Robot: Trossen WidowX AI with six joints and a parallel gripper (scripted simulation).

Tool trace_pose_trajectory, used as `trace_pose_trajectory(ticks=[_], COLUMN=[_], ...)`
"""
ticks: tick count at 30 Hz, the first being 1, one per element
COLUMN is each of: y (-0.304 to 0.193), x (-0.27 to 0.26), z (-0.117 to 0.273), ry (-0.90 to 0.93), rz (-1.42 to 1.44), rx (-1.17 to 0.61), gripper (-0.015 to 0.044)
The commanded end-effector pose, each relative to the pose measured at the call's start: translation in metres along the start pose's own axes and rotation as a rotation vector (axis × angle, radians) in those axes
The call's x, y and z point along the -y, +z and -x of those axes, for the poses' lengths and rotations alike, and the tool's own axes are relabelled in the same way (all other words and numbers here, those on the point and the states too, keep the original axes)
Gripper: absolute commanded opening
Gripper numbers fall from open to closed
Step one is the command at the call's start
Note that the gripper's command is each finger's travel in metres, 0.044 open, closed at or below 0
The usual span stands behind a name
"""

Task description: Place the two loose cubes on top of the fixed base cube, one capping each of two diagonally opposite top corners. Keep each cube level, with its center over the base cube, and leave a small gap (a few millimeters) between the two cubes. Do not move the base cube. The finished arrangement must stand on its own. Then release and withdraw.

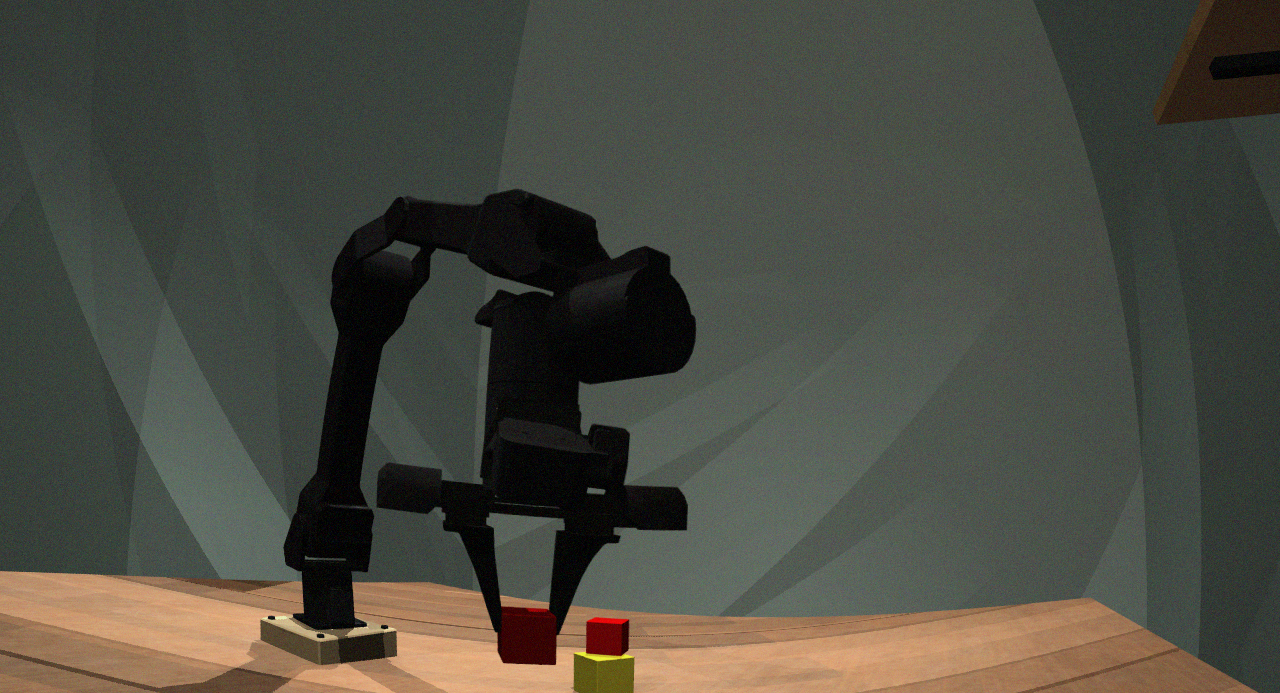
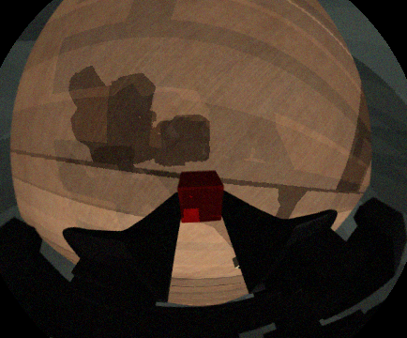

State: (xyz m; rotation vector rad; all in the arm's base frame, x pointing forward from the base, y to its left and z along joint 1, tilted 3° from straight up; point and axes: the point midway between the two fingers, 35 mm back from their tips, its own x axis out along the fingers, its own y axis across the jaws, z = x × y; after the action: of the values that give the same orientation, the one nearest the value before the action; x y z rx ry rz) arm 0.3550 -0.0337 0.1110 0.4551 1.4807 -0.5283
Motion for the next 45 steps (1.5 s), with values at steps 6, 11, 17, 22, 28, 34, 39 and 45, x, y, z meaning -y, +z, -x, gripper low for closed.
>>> trace_pose_trajectory(ticks=[6,11,17,22,28,34,39,45], y=[-0.003,-0.005,-0.018,-0.031,-0.046,-0.062,-0.076,-0.092], x=[0.002,0.001,-0.013,-0.024,-0.035,-0.046,-0.055,-0.063], z=[0.032,0.032,0.032,0.032,0.031,0.031,0.030,0.030], ry=[0.007,0.007,0.009,0.010,0.012,0.013,0.013,0.014], rz=[-0.005,-0.011,-0.059,-0.101,-0.151,-0.201,-0.242,-0.292], rx=[0.013,0.013,0.011,0.010,0.008,0.006,0.005,0.003], gripper=[0.0105,0.0105,0.0105,0.0105,0.0105,0.0105,0.0105,0.0105])
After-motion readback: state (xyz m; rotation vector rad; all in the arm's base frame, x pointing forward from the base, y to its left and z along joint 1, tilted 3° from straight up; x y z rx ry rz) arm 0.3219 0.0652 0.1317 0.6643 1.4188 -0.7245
